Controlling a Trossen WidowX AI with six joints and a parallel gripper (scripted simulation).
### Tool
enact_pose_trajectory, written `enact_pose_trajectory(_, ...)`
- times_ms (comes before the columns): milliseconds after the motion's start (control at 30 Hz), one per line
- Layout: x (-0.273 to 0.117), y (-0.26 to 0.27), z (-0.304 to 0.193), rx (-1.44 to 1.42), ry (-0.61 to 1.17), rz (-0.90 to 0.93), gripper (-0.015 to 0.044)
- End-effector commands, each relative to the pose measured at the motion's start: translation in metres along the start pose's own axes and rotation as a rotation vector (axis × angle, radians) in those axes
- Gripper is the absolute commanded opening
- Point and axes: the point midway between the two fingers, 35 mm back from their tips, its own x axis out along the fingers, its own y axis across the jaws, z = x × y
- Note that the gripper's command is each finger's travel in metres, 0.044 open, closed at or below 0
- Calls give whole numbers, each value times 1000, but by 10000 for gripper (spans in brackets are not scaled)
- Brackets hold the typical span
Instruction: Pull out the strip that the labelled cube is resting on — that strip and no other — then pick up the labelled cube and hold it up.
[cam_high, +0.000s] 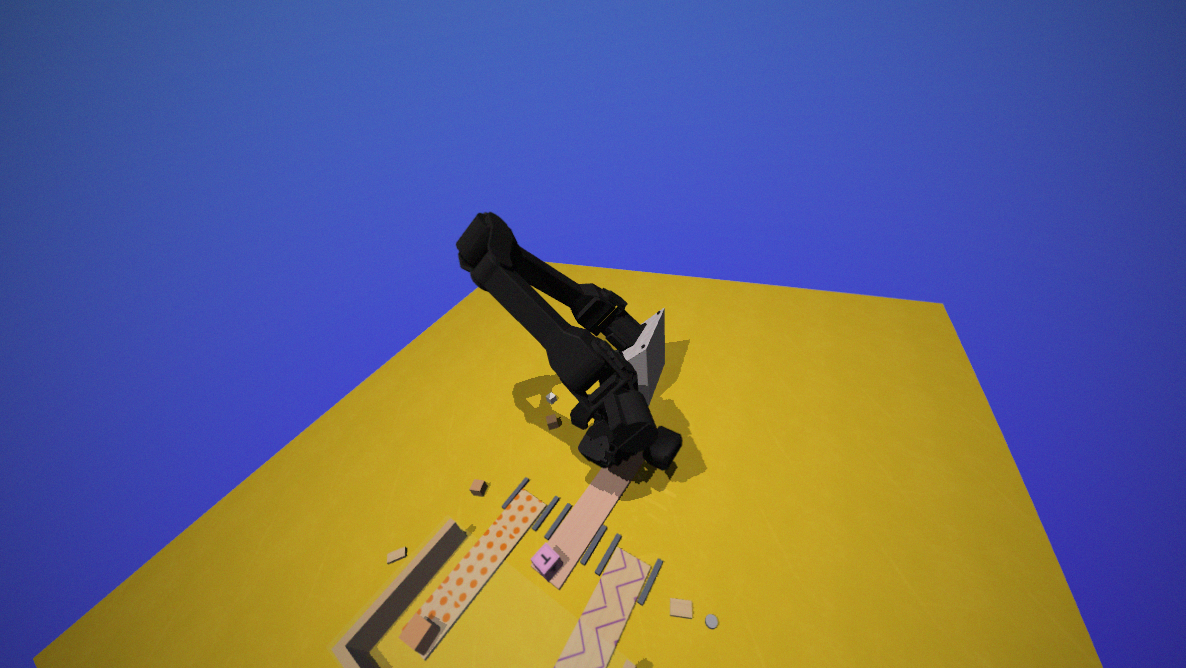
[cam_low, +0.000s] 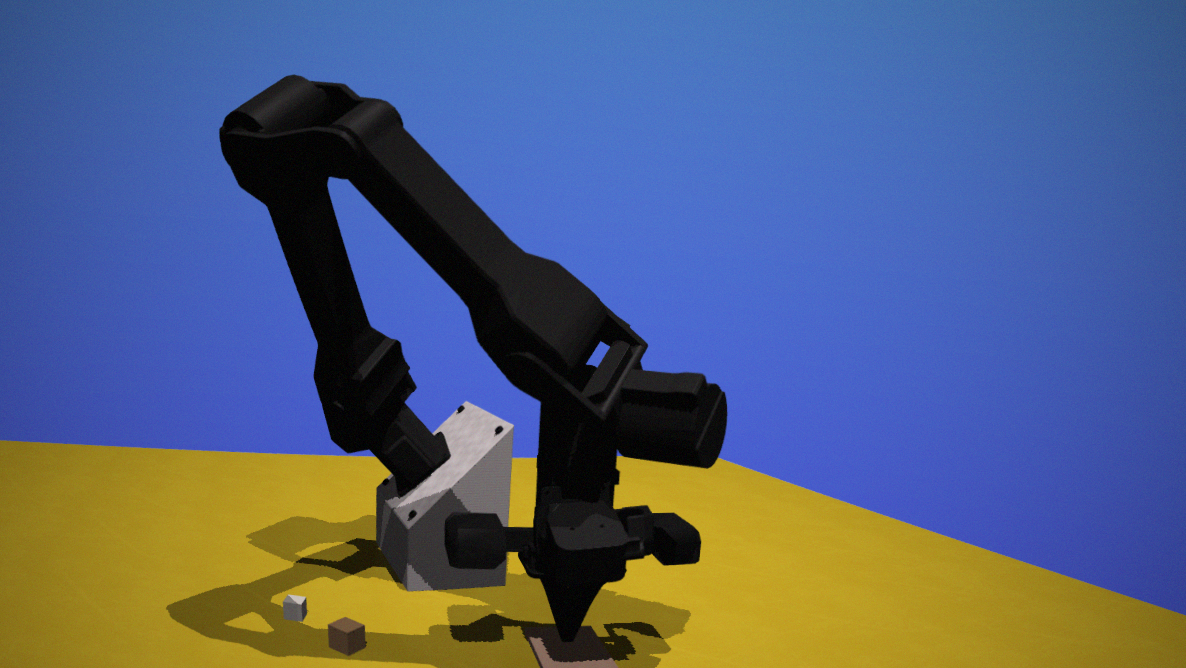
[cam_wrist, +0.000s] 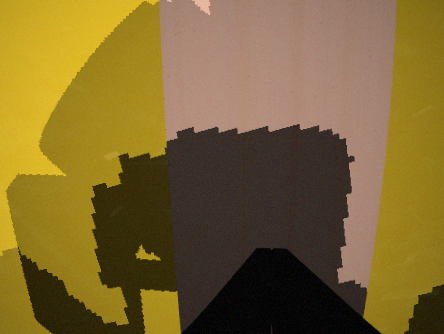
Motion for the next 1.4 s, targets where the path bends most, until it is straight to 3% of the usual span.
enact_pose_trajectory(0, 4, -3, -14, -7, 24, -7, 0)
enact_pose_trajectory(1367, 4, -3, -19, -8, 25, -7, 0)
